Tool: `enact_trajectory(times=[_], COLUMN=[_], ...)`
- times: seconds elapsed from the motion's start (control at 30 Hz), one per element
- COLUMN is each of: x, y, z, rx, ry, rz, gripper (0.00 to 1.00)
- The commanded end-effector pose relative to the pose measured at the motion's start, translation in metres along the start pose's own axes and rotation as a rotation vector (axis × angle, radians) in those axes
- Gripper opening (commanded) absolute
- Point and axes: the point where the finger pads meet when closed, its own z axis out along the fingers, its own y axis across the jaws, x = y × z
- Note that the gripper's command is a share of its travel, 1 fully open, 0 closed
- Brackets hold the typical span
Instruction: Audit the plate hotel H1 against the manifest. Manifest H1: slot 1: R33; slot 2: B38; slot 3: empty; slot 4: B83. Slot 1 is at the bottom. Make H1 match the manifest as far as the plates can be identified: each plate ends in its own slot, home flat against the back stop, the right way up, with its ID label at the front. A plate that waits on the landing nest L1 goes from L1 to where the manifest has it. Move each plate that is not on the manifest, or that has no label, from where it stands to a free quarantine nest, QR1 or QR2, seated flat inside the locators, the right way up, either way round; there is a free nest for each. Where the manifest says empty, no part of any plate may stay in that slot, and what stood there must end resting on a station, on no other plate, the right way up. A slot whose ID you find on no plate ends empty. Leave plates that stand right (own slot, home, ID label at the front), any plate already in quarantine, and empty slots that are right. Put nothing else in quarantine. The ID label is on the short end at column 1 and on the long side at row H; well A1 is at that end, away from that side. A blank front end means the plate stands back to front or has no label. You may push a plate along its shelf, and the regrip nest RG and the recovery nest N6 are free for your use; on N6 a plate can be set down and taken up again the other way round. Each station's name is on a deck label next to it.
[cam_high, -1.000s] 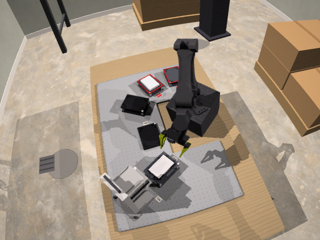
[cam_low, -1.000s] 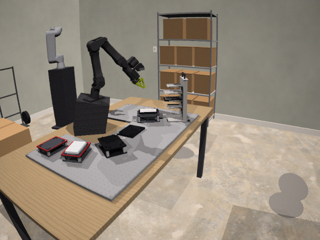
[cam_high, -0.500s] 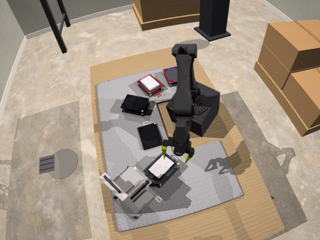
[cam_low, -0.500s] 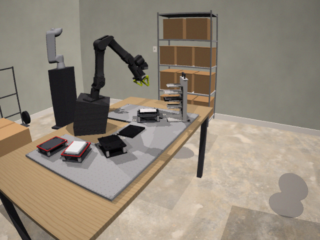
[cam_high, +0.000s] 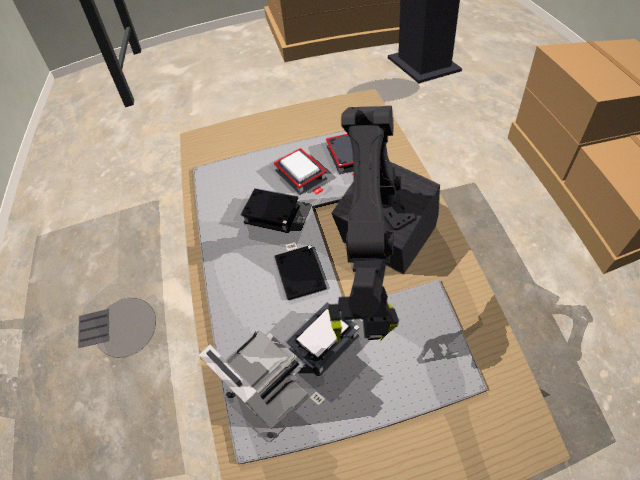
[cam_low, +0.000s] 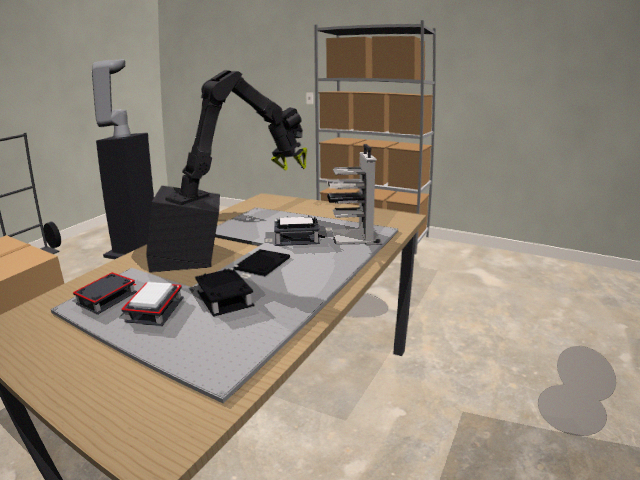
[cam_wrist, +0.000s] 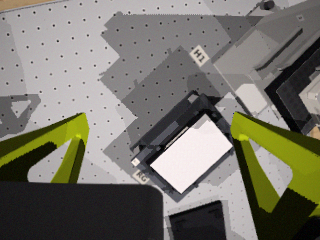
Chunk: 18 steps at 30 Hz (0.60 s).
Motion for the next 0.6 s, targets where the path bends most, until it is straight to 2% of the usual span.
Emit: enact_trajectory(times=[0.0,0.1,0.23,0.43,0.5,0.57], x=[-0.0034,-0.0119,-0.0087,-0.0088,-0.0088,-0.0092], y=[0.0101,0.0134,0.0054,0.0064,0.0064,0.0078], z=[-0.001,0.0019,0.0031,0.0029,0.0029,0.0027], rx=[-0.048,-0.074,-0.099,-0.151,-0.151,-0.17], ry=[0.044,0.068,0.108,0.156,0.156,0.171], rz=[-0.089,-0.15,-0.213,-0.335,-0.335,-0.378], gripper=[1.0,1.0,1.0,1.0,1.0,1.0])
